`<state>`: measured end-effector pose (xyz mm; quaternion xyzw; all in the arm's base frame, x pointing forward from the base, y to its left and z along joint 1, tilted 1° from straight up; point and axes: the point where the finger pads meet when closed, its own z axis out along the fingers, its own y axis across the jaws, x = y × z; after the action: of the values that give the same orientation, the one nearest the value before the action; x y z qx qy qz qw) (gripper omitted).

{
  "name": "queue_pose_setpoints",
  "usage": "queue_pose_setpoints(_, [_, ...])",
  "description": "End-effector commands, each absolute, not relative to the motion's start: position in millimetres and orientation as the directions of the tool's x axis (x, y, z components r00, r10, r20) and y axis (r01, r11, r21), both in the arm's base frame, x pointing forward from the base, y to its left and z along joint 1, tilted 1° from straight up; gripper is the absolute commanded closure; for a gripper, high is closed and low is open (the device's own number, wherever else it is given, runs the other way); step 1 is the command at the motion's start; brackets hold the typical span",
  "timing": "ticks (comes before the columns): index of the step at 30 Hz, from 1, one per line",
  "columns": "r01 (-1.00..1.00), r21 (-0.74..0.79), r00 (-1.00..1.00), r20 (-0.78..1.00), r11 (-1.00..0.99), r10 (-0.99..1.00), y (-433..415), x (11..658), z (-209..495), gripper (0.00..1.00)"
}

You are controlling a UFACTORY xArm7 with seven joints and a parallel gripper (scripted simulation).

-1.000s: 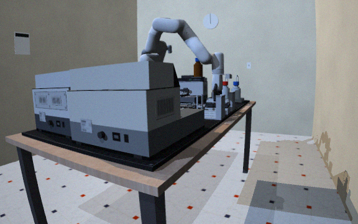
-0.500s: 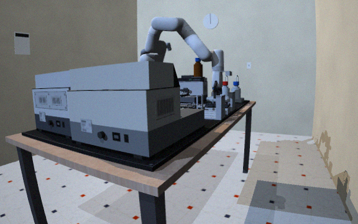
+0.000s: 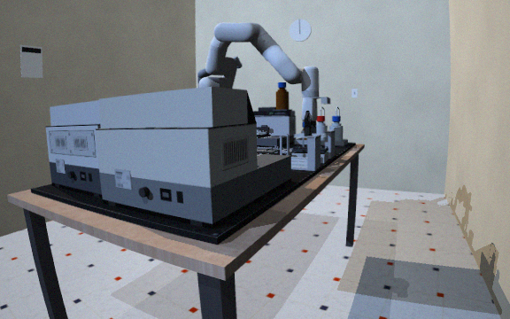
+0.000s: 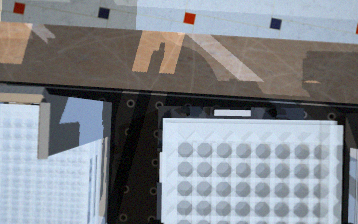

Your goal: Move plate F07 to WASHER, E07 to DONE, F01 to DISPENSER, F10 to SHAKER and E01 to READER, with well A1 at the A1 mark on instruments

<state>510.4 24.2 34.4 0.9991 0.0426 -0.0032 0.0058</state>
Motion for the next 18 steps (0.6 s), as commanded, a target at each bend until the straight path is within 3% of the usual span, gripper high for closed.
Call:
queue_pose_setpoints(1, [0.085, 0.012, 0.996, -0.001, -0.996, 0.085, 24, 512, 42, 1.00])
queue_pose_setpoints(18, [0.085, 0.012, 0.996, -0.001, -0.996, 0.085, 25, 513, 62, 1.00])
